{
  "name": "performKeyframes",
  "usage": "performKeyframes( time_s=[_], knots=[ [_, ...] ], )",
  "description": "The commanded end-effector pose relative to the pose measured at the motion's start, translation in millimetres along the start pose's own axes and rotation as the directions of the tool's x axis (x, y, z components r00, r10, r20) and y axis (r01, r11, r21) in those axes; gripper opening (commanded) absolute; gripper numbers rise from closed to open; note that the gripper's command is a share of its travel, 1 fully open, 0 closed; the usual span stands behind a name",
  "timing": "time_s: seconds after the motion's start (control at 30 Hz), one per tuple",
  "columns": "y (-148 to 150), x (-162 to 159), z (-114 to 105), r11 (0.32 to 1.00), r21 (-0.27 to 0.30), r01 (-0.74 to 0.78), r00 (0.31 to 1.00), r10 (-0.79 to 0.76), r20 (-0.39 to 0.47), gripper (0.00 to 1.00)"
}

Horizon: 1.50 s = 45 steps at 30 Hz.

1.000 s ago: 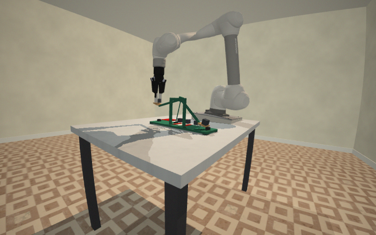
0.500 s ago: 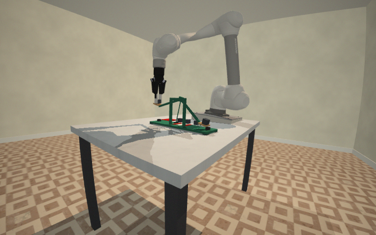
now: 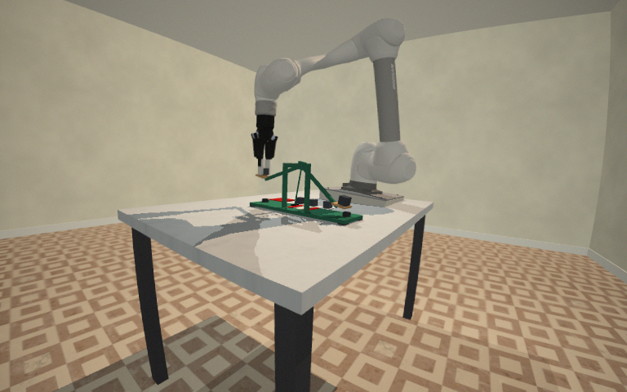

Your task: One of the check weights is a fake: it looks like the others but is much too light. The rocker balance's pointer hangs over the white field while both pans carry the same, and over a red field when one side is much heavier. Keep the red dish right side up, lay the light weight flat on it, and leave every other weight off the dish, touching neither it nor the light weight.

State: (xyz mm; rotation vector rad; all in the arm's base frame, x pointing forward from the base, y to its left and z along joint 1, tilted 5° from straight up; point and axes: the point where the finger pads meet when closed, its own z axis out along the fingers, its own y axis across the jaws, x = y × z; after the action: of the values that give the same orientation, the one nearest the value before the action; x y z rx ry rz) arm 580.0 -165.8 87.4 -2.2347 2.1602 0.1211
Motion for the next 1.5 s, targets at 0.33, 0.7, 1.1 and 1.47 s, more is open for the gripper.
performKeyframes(
  time_s=[0.33, 0.7, 1.1, 1.47],
  knots=[
    [0, -2, 8, 1.000, 0.000, 0.000, 1.000, 0.000, 0.000, 0.24],
    [0, -4, 17, 1.000, 0.000, 0.000, 1.000, 0.000, 0.000, 0.24],
    [0, -7, 25, 1.000, 0.000, 0.000, 1.000, 0.000, 0.000, 0.24],
    [0, -9, 32, 1.000, 0.000, 0.000, 1.000, 0.000, 0.000, 0.24]
  ],
)
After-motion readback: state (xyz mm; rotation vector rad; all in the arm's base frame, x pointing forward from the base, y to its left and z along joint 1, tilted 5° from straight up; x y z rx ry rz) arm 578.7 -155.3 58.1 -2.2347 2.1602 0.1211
